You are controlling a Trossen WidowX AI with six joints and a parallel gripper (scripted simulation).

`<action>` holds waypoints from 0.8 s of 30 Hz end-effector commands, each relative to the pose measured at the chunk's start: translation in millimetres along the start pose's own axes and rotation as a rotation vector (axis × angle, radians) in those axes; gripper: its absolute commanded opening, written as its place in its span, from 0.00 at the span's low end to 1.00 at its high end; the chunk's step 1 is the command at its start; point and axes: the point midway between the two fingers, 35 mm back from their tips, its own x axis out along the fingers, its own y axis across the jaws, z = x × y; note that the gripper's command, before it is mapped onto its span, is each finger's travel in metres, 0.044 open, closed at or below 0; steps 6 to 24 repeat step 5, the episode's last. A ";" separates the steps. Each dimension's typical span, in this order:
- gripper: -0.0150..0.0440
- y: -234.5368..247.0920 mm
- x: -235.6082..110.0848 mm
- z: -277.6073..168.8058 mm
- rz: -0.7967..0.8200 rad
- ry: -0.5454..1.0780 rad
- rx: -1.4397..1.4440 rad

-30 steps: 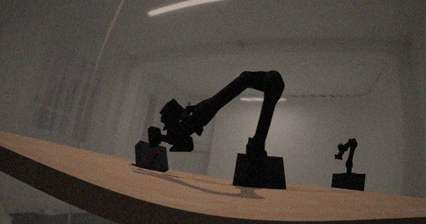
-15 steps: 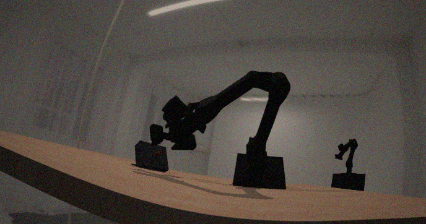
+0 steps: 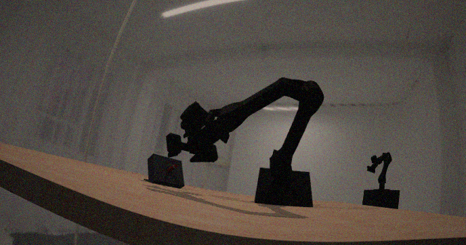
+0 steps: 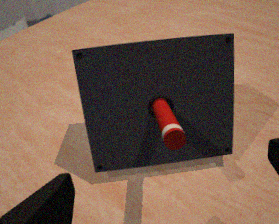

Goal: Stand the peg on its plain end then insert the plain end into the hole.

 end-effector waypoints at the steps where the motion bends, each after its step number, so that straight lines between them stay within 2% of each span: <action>1: 1.00 0.0 -4.7 0.6 0.000 -0.004 0.005; 24: 1.00 0.1 -7.9 0.5 0.000 -0.004 0.005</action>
